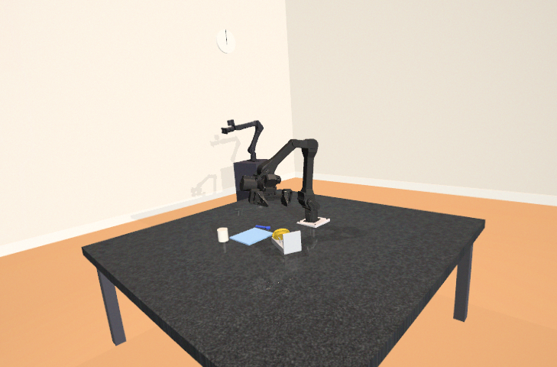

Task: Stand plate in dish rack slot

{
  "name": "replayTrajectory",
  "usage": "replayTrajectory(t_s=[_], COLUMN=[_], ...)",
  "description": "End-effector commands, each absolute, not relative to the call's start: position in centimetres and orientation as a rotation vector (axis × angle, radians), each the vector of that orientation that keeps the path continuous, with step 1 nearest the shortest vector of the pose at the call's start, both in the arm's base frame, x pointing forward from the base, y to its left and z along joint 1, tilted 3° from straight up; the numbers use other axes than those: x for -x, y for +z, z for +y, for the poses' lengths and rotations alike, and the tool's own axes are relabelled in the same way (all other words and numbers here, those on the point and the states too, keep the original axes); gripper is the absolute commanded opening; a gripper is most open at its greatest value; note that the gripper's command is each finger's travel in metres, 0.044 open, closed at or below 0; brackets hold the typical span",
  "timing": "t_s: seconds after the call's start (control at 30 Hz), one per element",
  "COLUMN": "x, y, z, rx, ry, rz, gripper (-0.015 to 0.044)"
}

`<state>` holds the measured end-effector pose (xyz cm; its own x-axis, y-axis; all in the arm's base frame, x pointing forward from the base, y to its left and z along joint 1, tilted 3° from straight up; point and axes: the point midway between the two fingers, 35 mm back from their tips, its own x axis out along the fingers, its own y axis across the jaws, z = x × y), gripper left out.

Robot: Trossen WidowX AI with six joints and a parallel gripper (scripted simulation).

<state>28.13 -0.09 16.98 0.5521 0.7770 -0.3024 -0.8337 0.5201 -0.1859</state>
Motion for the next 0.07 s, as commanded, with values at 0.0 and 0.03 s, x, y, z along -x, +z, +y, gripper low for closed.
replayTrajectory(t_s=[0.0,0.03], x=[-28.41,-28.42], y=[17.54,17.62], z=[-0.68,-0.82], rx=[0.295,0.285], ry=[0.938,0.928], rz=[0.323,0.356], gripper=[0.0400,0.0400])
